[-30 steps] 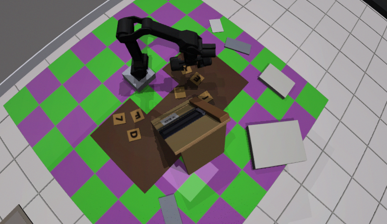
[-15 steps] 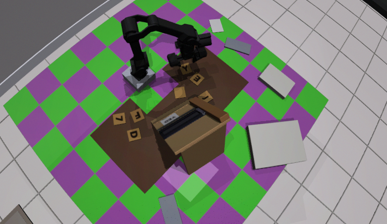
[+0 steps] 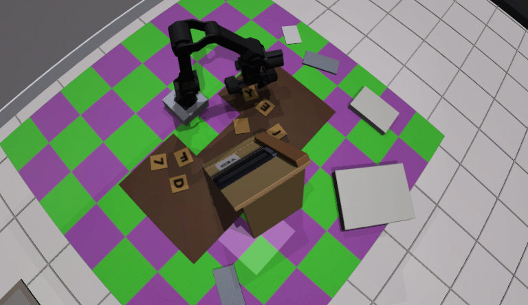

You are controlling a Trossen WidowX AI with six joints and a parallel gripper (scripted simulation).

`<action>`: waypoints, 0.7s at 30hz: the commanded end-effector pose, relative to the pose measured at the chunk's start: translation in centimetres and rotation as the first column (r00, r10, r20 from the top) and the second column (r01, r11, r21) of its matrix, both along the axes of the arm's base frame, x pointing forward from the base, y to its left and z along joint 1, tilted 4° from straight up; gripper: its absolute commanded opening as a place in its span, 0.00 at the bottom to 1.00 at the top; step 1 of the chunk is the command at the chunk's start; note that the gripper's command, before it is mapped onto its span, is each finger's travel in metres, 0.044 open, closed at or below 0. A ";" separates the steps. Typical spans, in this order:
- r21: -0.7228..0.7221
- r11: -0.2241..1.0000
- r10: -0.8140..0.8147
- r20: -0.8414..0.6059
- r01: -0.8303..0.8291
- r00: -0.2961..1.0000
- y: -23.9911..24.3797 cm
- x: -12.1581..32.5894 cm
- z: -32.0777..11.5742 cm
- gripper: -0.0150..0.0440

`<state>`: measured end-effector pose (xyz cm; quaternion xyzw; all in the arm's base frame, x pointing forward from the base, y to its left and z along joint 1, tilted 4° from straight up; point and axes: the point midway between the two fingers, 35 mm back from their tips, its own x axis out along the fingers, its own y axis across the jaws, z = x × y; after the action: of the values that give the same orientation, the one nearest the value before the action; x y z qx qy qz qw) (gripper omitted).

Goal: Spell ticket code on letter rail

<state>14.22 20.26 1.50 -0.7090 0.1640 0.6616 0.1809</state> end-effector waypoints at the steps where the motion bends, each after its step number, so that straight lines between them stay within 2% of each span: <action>1: -0.005 1.000 0.000 0.001 0.000 1.000 -0.2 -0.1 -0.2 0.83; 21: -0.006 1.000 0.000 0.001 0.000 1.000 -0.2 0.1 -2.0 0.83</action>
<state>14.36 20.40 0.25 -0.7093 0.1631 0.6610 0.1827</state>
